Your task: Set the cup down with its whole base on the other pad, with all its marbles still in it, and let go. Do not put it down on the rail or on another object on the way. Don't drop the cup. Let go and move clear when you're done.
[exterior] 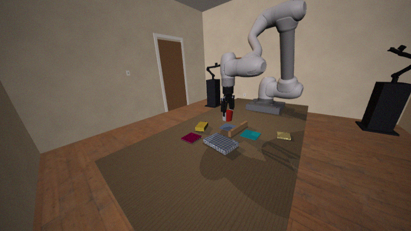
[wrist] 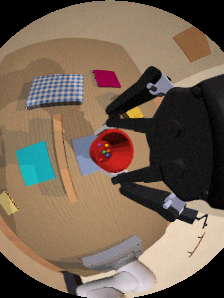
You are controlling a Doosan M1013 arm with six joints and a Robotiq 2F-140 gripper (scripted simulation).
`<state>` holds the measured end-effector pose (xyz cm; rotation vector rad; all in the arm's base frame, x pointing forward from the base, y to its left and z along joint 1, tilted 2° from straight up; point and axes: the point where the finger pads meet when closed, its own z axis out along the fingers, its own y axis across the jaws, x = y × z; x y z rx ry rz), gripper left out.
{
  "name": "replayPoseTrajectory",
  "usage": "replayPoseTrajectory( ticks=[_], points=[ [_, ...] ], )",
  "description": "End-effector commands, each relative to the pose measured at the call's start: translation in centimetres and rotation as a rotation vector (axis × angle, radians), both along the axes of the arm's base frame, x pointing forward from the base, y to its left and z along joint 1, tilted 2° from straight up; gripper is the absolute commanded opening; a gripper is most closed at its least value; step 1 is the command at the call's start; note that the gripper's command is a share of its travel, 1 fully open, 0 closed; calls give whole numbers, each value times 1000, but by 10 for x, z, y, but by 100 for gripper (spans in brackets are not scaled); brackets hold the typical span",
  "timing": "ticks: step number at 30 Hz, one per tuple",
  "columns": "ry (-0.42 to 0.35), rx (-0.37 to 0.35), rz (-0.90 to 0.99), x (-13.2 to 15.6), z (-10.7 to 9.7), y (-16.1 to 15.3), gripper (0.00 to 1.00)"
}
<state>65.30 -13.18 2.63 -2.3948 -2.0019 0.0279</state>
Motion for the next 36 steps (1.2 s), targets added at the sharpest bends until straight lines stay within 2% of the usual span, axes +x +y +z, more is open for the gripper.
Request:
replayPoseTrajectory(
  ticks=[1, 19, 34, 36],
  points=[
    [-1, 2, 3, 1, 3, 4, 49],
    [-1, 2, 3, 5, 3, 30, 49],
    [-1, 2, 3, 16, 3, 94, 49],
    [-1, 2, 3, 16, 3, 94, 49]
  ],
)
